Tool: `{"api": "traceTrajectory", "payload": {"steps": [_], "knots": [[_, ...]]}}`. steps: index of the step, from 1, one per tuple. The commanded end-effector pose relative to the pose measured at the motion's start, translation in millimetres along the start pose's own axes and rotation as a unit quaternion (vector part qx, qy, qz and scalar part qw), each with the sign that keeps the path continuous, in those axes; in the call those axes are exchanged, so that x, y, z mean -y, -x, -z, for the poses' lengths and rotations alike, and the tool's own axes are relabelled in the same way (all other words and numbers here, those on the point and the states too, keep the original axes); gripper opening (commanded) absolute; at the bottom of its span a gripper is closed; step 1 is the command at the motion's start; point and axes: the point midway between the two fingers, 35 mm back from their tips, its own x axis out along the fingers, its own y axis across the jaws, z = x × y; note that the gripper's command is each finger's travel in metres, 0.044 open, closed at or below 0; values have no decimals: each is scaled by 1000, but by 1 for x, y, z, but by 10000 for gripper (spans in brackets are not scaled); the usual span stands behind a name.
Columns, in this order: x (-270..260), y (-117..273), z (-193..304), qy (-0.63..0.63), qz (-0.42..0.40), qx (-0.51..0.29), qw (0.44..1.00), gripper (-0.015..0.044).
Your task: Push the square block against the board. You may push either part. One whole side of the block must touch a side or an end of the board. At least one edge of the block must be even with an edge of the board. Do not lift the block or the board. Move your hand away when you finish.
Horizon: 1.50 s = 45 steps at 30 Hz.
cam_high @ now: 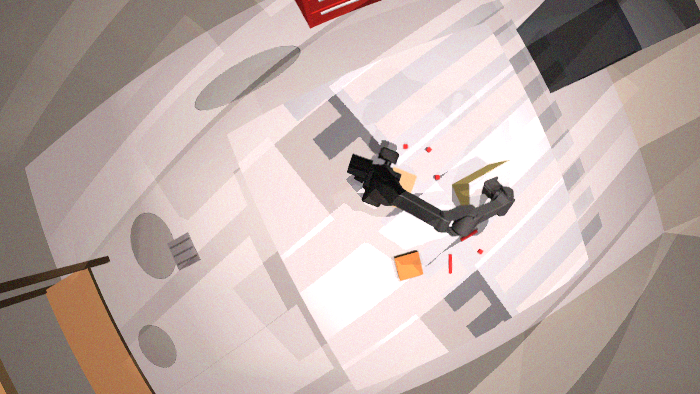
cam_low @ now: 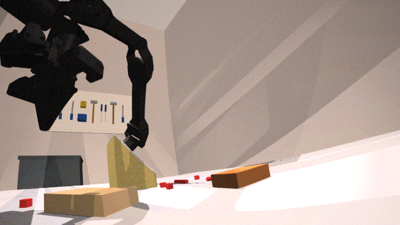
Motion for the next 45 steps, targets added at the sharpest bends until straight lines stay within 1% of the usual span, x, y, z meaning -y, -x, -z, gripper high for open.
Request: {"api": "traceTrajectory", "payload": {"steps": [1, 16, 23, 30, 37, 45], "knots": [[0, 1, -1, 3, 2, 2, 1000, 0], [1, -1, 0, 12, 0, 0, 1000, 0], [18, -10, 4, 128, 1, 1, 992, 0], [35, -20, 10, 245, 2, 1, 969, 0], [51, -30, 18, 359, 3, 1, 933, 0], [68, -42, 29, 483, 3, 0, 875, 0]]}}
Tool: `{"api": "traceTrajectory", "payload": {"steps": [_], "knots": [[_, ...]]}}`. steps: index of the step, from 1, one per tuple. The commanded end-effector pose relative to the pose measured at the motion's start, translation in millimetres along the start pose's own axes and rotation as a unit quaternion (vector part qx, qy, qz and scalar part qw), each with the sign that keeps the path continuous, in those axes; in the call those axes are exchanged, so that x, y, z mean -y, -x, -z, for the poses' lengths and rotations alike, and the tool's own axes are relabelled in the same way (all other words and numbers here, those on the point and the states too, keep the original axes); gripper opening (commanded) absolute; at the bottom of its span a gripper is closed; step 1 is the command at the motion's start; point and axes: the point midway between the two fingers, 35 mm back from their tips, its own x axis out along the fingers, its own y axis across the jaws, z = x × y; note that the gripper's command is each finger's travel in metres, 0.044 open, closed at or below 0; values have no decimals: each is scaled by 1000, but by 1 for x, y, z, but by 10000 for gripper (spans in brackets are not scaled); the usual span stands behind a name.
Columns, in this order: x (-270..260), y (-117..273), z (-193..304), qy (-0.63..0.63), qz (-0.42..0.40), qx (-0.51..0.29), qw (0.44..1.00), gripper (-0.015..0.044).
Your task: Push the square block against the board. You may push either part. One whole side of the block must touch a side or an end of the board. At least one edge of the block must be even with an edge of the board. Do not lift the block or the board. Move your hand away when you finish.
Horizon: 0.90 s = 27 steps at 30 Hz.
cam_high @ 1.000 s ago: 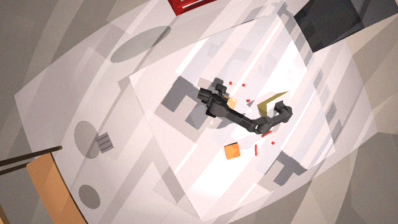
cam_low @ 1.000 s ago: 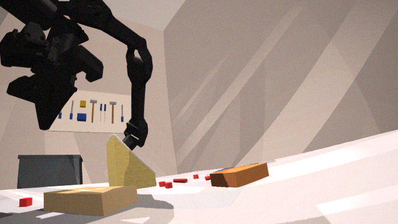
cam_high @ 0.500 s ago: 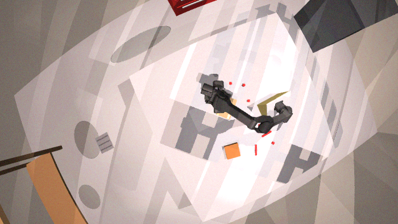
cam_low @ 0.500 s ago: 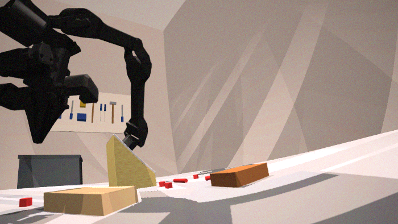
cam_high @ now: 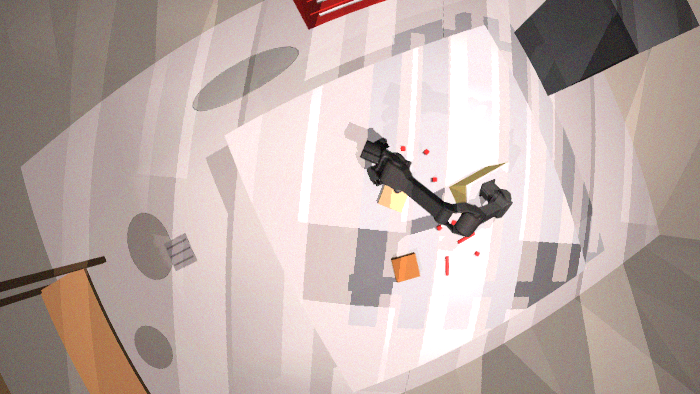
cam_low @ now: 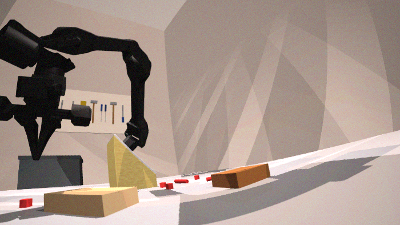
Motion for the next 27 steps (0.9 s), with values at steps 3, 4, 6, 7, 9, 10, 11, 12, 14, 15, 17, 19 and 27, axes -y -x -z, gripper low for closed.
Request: {"api": "traceTrajectory", "payload": {"steps": [3, 4, 6, 7, 9, 10, 11, 12, 14, 15, 17, 19, 27], "knots": [[0, -8, 17, 101, 1, -2, 995, 0], [0, -10, 20, 118, 1, -2, 993, 0], [0, -13, 25, 152, 0, -3, 988, 0], [-1, -14, 28, 169, 0, -3, 986, 0], [-1, -17, 33, 202, 0, -3, 979, 0], [-1, -19, 36, 219, 0, -3, 976, 0], [-2, -20, 38, 236, 0, -3, 972, 0], [-2, -21, 41, 252, 0, -3, 968, 0], [-3, -24, 46, 285, 0, -3, 958, 0], [-3, -26, 49, 302, 0, -3, 953, 0], [-4, -28, 53, 323, 0, -3, 946, 0], [-4, -28, 53, 326, 0, -3, 945, 0], [-4, -80, 53, 326, -1, -3, 945, 0]]}}
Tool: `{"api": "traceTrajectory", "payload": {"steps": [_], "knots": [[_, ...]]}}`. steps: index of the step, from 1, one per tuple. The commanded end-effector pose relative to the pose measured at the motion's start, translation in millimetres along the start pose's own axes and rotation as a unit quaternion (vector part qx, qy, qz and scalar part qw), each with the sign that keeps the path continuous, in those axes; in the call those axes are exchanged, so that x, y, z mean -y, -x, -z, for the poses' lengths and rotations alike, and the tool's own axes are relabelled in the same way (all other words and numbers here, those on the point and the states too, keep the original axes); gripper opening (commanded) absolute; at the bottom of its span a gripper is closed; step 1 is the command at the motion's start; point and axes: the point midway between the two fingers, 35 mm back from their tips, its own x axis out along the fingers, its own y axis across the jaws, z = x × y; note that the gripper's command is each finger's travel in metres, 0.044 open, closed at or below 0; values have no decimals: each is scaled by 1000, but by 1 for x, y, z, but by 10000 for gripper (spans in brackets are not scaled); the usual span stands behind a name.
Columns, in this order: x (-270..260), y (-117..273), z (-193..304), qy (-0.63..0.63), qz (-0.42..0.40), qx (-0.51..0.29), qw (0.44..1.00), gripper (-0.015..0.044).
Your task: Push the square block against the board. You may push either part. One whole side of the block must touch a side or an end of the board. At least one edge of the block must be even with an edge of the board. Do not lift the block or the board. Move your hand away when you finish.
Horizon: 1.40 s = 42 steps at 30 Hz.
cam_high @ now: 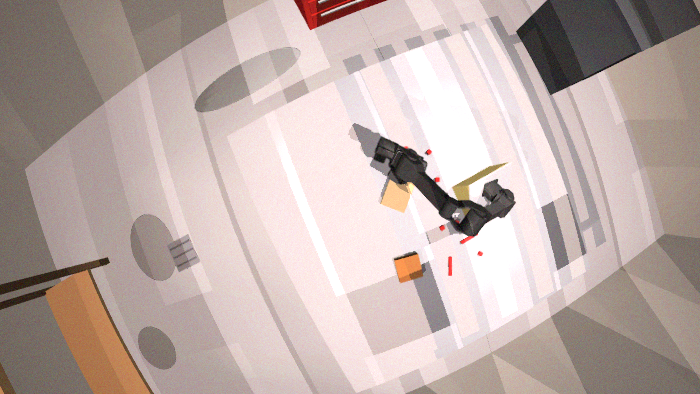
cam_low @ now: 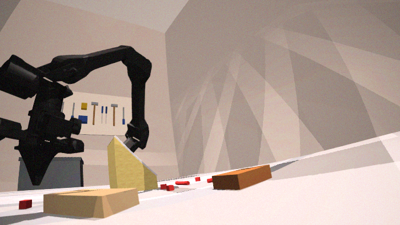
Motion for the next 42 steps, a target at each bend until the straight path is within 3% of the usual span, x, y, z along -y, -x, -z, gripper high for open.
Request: {"api": "traceTrajectory", "payload": {"steps": [1, 42], "knots": [[-13, -39, 2, -4, -19, 1, 1000, 0], [-10, -38, -44, -5, -18, 1, 1000, 0]]}}
